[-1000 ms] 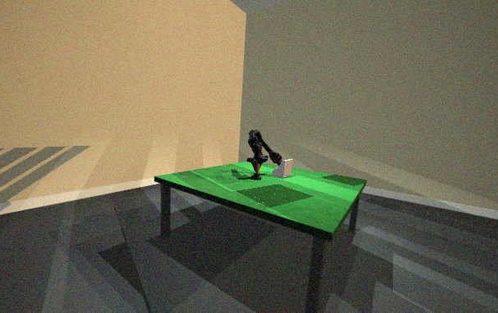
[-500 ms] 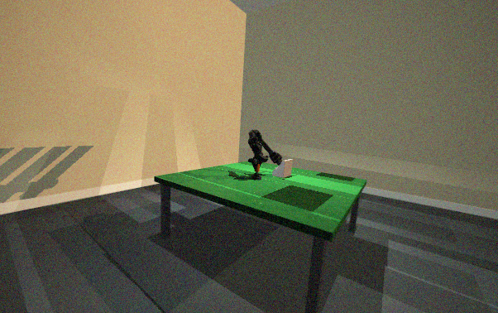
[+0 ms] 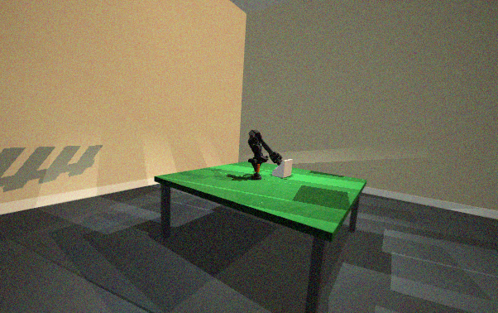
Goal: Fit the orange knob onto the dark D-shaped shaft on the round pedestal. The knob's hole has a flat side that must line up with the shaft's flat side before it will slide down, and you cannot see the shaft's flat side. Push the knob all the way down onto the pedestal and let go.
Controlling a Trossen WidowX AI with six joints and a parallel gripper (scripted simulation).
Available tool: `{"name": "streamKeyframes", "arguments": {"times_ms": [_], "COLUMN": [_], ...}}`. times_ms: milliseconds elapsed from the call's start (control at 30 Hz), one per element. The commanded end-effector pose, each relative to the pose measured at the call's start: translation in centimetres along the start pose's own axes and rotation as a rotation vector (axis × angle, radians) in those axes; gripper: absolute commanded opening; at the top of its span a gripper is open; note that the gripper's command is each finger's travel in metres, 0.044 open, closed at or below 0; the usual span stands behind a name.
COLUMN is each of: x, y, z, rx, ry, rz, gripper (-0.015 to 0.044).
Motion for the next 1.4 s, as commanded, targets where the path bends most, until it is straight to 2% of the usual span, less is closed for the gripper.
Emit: {"name": "streamKeyframes", "arguments": {"times_ms": [0,1067,1367], "x": [-0.02,-0.03,0.03], "y": [-0.01,-0.01,0.13], "z": [0.05,0.13,-0.55], "rx": [0.001,0.001,0.001], "ry": [-0.002,-0.002,-0.002], "rz": [-0.018,0.053,-0.046], "gripper": [0.0,0.0,0.0]}}
Point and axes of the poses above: the point midway between the two fingers, 35 mm back from their tips, its own z axis out along the fingers, its own x axis across the jaws, y = z × x, the point moved 2 cm from there along -z, back along the fingers, and after that the axes turned 10 degrees about z, right-handed, at the moved point
